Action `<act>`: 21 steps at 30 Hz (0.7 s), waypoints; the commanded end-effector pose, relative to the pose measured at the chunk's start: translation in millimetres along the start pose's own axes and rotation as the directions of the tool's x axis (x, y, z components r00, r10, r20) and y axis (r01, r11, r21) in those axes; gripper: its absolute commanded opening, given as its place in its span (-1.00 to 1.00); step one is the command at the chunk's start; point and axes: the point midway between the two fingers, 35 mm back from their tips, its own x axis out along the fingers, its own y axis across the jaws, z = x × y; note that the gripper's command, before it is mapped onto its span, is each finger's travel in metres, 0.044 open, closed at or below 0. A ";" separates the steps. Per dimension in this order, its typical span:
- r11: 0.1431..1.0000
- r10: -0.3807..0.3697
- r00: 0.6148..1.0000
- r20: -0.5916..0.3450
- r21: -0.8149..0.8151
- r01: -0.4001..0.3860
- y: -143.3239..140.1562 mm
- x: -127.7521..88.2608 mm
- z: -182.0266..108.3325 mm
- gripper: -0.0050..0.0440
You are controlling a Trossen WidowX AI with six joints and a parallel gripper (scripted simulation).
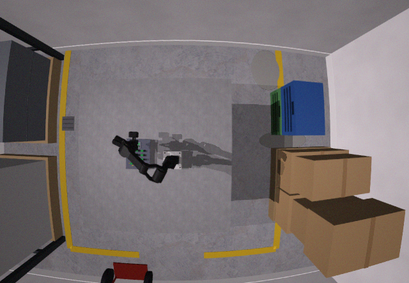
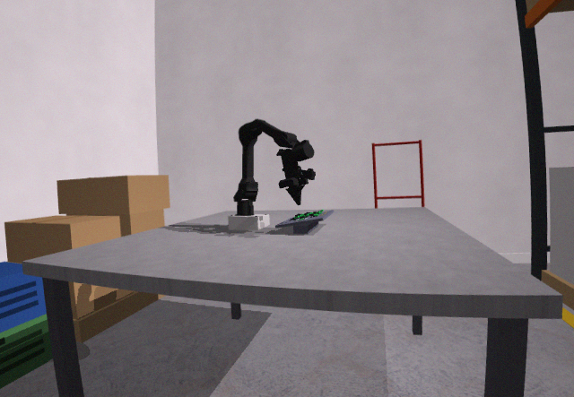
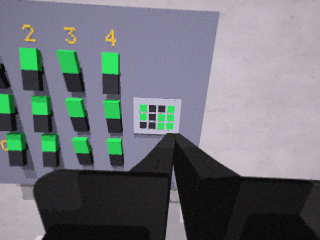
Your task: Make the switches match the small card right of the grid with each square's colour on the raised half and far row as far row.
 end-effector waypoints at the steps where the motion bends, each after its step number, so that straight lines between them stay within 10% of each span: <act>1: 1.000 0.013 1.000 -0.022 0.000 -0.013 1.9 22.6 -12.1 -0.80; 21: 1.000 0.013 1.000 -0.022 0.000 -0.013 1.9 24.2 -12.8 -0.80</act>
